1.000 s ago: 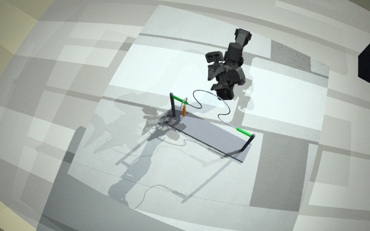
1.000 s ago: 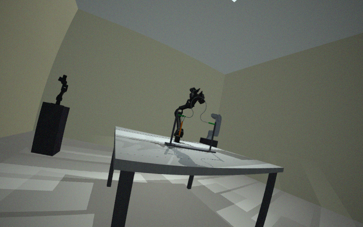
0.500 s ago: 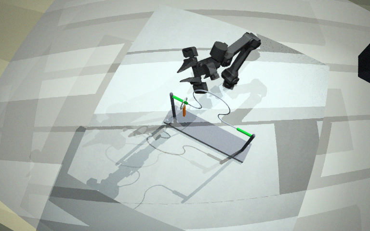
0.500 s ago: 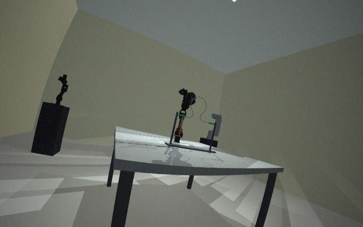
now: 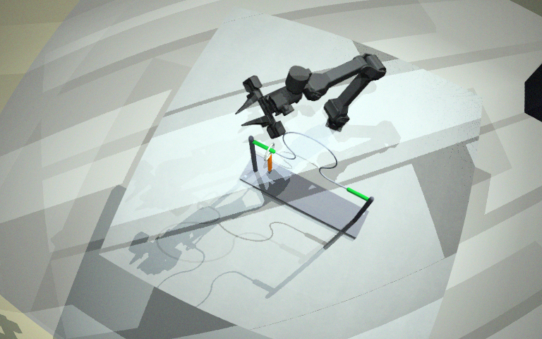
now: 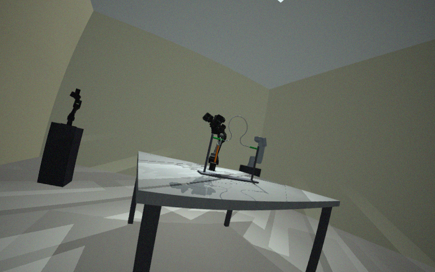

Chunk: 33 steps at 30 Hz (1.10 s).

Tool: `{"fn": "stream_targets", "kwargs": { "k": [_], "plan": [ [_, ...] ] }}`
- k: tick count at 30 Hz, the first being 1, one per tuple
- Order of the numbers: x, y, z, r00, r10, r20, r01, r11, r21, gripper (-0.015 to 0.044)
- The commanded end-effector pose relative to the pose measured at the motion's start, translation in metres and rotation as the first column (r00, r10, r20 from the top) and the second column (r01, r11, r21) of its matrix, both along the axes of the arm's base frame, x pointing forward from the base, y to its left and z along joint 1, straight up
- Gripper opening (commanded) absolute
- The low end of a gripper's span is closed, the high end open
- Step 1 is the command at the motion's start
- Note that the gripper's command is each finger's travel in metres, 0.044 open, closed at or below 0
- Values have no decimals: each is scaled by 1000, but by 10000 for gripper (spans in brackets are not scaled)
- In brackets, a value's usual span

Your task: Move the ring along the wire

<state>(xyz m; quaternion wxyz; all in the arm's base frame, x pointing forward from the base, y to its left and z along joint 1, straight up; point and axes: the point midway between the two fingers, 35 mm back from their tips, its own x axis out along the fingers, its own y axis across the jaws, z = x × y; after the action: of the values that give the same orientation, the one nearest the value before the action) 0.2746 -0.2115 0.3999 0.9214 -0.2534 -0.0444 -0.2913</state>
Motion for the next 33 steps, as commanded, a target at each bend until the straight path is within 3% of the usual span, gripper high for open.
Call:
{"fn": "stream_targets", "kwargs": {
  "k": [1,9,20,29,33],
  "plan": [
    [-4,-21,-44,999,29,-13,-27,987,159,160],
    [-22,-29,-136,988,139,-60,-105,916,386,160],
    [-63,14,-250,944,327,-37,-228,732,642,160],
    [-94,73,-307,901,420,107,-334,515,790,160],
    [-96,78,-310,896,427,119,-344,500,795,160]
  ]
}}
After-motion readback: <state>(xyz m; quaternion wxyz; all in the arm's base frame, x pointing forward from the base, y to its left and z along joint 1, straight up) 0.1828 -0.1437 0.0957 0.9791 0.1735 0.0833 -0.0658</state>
